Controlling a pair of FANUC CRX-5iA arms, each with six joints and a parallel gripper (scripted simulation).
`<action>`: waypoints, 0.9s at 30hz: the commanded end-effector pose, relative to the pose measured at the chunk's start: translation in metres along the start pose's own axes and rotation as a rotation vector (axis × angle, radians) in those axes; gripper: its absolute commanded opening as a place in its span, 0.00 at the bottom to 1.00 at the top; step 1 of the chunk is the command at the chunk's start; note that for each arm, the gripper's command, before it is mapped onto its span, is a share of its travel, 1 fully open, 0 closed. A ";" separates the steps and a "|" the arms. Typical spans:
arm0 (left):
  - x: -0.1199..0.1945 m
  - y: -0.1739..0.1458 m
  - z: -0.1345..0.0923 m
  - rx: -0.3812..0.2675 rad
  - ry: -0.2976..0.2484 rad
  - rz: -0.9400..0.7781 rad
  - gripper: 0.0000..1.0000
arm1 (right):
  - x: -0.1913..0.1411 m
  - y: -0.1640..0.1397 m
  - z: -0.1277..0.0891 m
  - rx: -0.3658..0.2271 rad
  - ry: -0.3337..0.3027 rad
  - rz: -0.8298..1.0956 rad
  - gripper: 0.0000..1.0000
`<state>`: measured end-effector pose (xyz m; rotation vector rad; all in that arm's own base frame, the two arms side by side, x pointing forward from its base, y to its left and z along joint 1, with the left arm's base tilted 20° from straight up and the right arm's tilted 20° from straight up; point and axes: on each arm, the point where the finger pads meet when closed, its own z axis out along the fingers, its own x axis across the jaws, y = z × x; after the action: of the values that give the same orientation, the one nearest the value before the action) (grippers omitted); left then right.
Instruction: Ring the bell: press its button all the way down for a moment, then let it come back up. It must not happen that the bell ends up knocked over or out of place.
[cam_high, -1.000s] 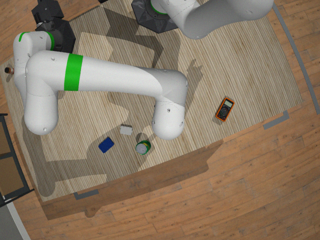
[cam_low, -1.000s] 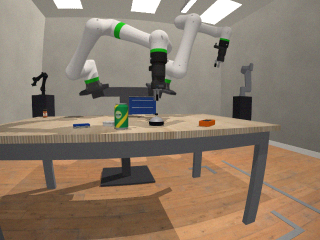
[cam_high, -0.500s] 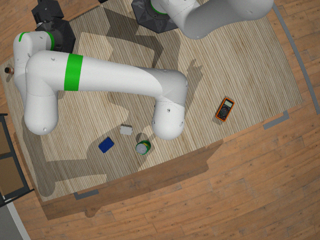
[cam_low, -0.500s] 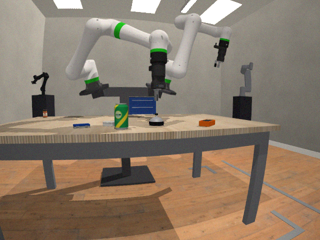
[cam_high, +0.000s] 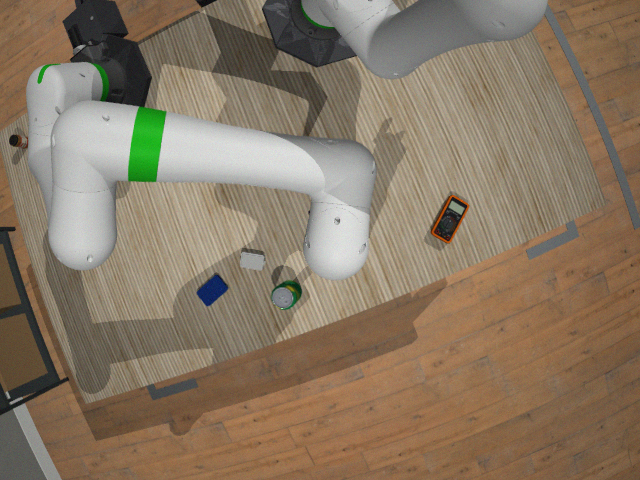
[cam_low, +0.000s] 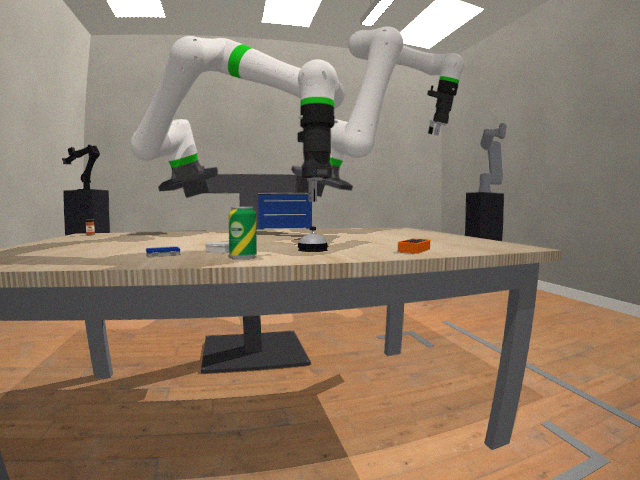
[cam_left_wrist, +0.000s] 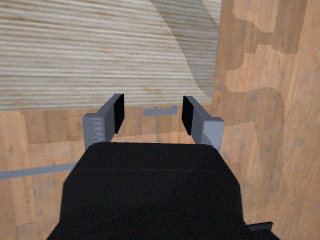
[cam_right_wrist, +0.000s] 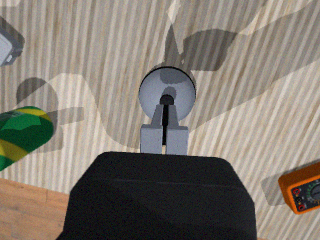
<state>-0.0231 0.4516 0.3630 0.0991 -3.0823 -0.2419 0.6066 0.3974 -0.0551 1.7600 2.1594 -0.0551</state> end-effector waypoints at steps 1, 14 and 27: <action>0.000 0.000 -0.001 -0.002 0.000 -0.001 1.00 | 0.000 0.001 -0.002 -0.002 0.001 0.000 0.17; 0.000 0.000 -0.001 -0.002 0.000 -0.001 1.00 | 0.000 0.001 0.001 -0.002 0.001 0.000 0.17; 0.000 0.000 -0.001 -0.002 0.000 -0.001 1.00 | 0.000 0.001 0.015 -0.002 0.001 0.000 0.17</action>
<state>-0.0231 0.4516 0.3630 0.0991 -3.0823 -0.2419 0.6100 0.3941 -0.0679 1.7601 2.1595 -0.0555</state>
